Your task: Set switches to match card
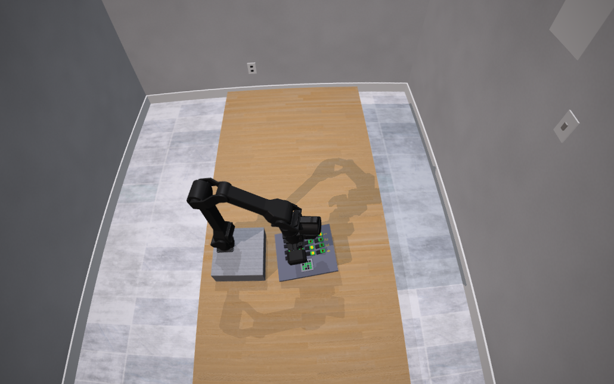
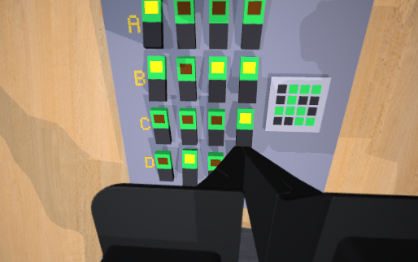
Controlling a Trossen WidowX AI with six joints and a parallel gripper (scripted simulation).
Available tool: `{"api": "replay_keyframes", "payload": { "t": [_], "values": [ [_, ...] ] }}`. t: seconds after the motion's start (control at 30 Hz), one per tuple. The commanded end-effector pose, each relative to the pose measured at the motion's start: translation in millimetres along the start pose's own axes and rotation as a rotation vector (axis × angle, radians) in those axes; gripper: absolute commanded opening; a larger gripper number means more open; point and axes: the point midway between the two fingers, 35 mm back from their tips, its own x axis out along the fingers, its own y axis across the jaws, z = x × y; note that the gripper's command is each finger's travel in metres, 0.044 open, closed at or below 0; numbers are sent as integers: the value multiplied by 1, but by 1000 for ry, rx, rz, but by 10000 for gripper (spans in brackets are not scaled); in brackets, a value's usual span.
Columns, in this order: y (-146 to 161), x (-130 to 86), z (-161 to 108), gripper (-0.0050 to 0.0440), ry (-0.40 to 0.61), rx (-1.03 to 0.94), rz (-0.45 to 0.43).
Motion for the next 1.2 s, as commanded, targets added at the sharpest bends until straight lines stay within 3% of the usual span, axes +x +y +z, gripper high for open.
{"api": "replay_keyframes", "payload": {
  "t": [0.0,0.17,0.3,0.47,1.17],
  "values": [
    [36,-7,-18,-50,-10,-3,-3],
    [62,-6,-37,-50,-12,-3,-1],
    [62,-4,-36,-50,-14,-3,-1],
    [62,32,-37,-50,29,-3,-1],
    [62,51,-37,-50,30,-2,0]
  ]
}}
